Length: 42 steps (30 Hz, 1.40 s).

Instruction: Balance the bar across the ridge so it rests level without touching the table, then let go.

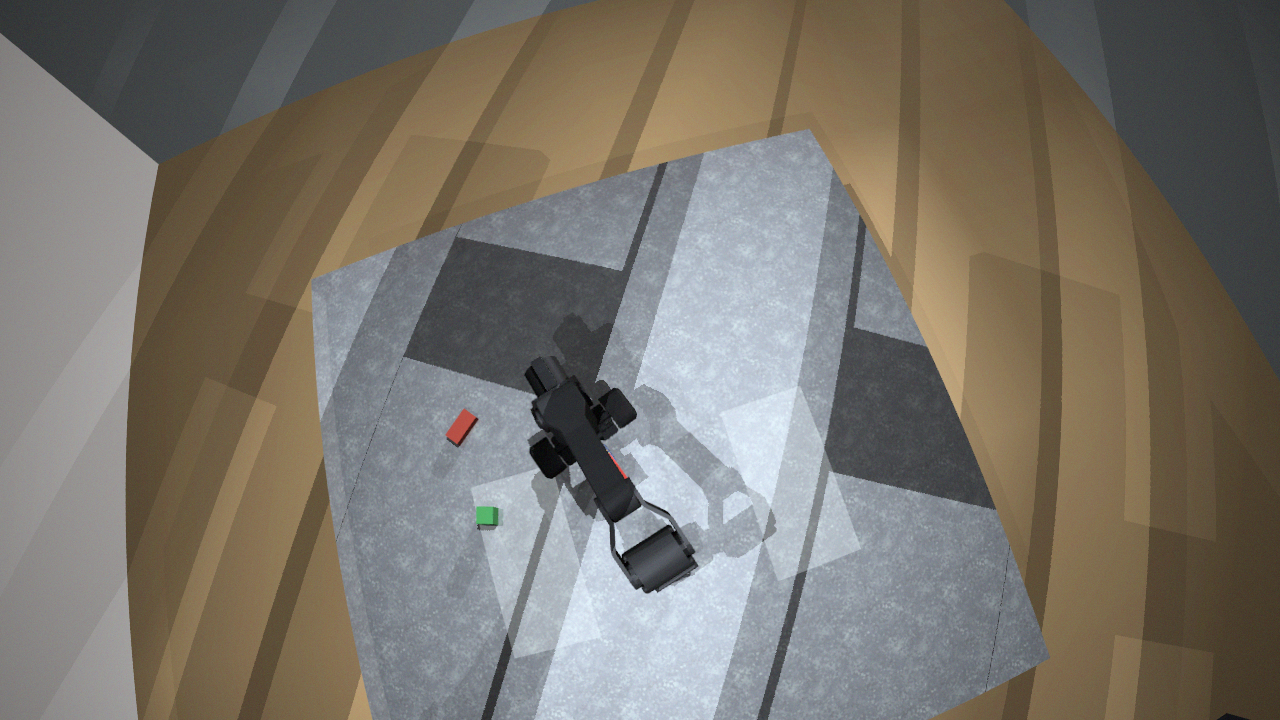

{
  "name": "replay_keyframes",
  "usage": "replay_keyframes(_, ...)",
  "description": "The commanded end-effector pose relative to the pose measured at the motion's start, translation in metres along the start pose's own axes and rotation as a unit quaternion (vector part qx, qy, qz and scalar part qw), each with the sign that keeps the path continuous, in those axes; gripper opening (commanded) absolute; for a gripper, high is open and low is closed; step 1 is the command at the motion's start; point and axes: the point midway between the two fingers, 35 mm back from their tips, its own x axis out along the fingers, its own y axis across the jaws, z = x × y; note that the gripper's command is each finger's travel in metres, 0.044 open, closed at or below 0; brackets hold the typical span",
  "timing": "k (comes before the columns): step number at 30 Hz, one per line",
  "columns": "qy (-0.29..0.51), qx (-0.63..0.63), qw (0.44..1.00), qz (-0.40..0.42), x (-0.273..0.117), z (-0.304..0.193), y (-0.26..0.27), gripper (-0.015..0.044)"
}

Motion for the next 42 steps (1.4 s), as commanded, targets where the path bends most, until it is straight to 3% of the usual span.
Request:
replay_keyframes(1, 0.000, 0.000, 1.000, 0.000, -0.0001, 0.0001, 0.0000, 0.0168)
replay_keyframes(42, 0.000, 0.000, 1.000, 0.000, -0.0001, 0.0001, 0.0000, 0.0185)
